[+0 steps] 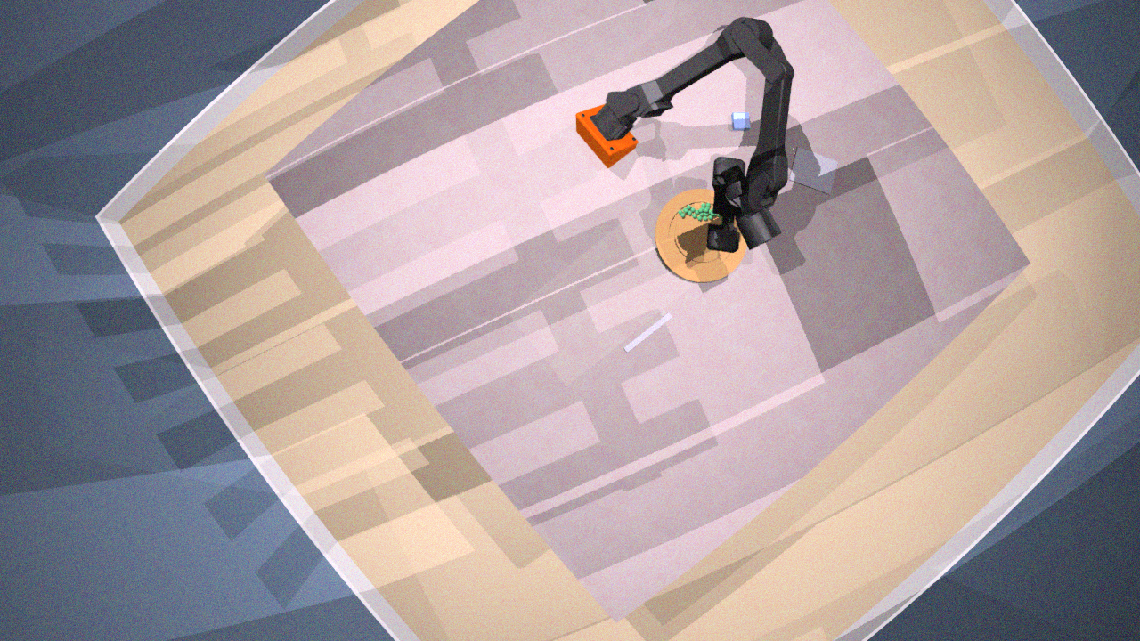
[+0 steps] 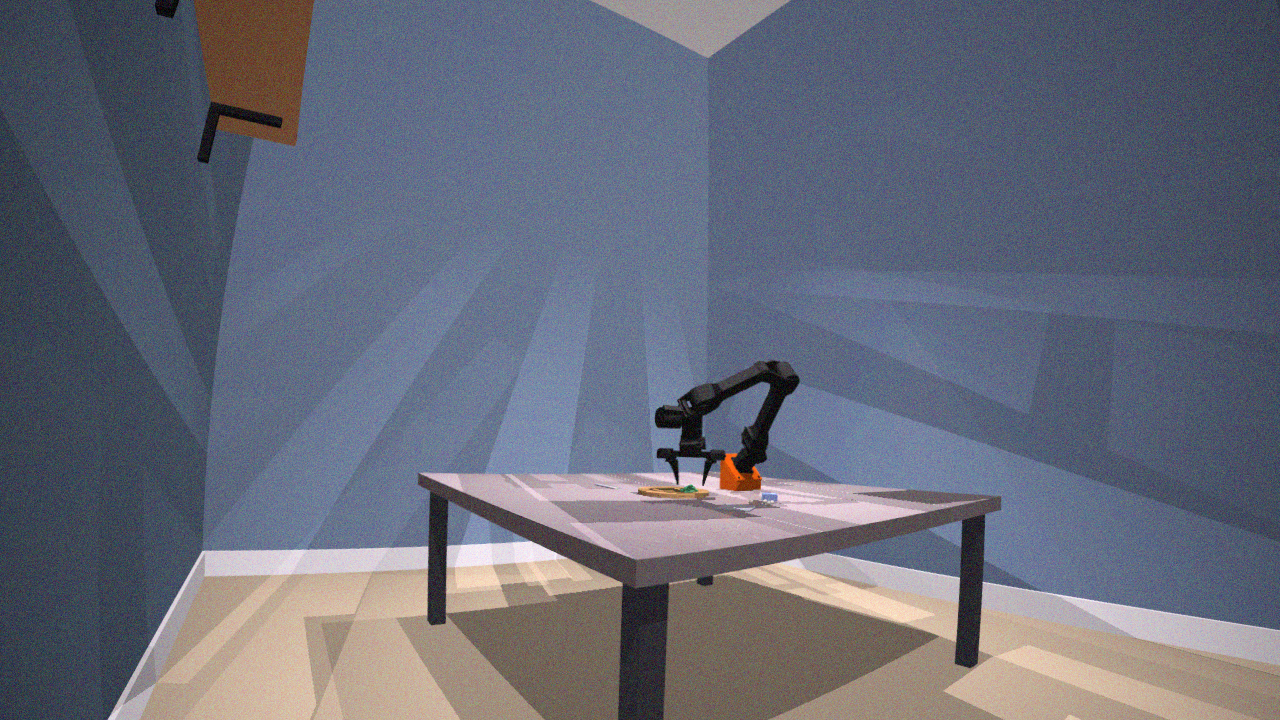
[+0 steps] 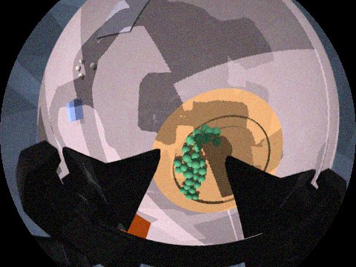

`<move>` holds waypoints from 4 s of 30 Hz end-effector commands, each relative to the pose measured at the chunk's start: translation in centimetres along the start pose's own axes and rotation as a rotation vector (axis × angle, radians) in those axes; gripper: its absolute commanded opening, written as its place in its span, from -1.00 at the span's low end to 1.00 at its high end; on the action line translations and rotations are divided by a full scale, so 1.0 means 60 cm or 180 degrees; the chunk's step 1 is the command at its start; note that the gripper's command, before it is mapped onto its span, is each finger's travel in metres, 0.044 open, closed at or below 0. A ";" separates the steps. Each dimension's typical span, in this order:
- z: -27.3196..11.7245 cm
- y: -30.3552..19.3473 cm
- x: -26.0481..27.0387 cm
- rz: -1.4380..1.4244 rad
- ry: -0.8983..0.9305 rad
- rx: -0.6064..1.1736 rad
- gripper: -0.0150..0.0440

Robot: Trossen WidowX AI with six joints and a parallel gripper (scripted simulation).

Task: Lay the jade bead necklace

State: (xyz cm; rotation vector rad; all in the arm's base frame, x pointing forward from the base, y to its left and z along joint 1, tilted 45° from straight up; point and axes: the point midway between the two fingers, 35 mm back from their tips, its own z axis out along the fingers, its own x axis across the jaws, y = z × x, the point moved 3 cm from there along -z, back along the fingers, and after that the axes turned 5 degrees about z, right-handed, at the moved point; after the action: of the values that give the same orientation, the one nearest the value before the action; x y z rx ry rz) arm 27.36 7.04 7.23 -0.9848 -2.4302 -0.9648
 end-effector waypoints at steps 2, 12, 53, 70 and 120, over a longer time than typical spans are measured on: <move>-0.002 0.001 0.000 -0.0022 -0.0010 0.0005 1.00; -0.002 0.001 0.000 -0.0022 -0.0010 0.0005 1.00; -0.024 0.031 -0.038 -0.2457 -0.0040 0.0004 -0.08; 0.020 0.028 -0.036 -0.2437 -0.0015 0.0006 -0.08; 0.002 0.057 -0.043 -0.2436 -0.0012 0.0006 -0.49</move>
State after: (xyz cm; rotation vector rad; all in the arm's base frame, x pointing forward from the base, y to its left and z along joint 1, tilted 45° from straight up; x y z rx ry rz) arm 30.88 7.31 7.07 -0.0053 -2.8503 -1.1612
